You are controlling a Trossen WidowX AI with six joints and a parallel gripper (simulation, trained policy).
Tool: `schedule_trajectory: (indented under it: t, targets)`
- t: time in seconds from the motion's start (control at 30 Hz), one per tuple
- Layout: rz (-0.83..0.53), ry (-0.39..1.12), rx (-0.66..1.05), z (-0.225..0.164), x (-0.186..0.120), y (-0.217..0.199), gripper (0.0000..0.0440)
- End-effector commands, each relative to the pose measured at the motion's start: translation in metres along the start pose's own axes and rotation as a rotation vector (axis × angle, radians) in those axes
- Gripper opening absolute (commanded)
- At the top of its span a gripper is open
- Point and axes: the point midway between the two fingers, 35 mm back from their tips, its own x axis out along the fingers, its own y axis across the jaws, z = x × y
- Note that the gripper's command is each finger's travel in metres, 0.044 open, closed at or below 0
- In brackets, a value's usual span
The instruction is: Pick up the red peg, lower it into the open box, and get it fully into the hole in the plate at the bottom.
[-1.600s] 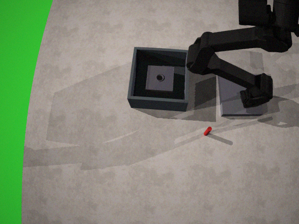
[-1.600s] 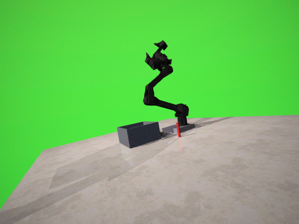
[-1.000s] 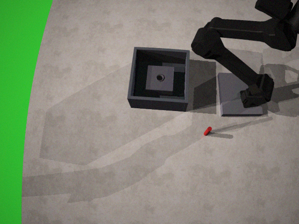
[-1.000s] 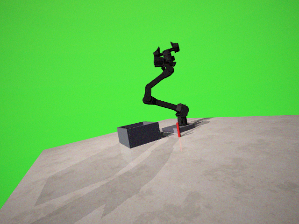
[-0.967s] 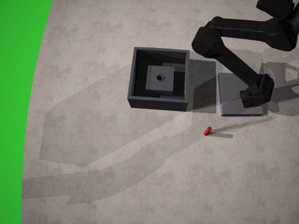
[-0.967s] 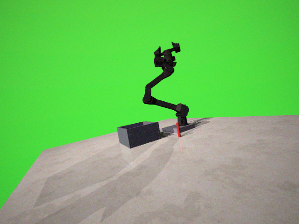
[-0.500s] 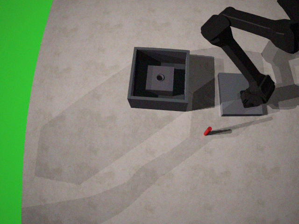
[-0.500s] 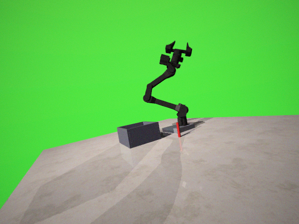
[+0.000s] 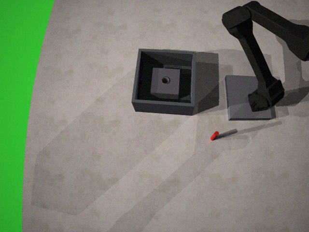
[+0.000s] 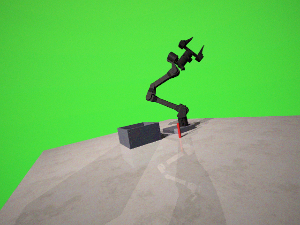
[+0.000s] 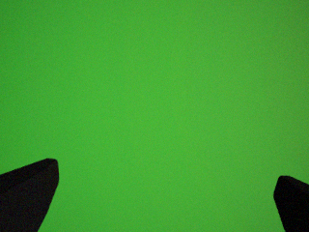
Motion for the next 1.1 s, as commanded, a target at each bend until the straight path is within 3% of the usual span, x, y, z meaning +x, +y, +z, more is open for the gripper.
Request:
schedule_trajectory:
  t: [0.0, 0.53, 1.07]
  targets:
    - [0.071, 0.093, 0.069, -0.020, 0.001, 0.021, 0.0440]
    - [0.215, 0.545, 0.374, -0.108, -0.028, 0.082, 0.0440]
    - [0.138, 1.022, 0.671, -0.180, -0.094, 0.113, 0.0440]
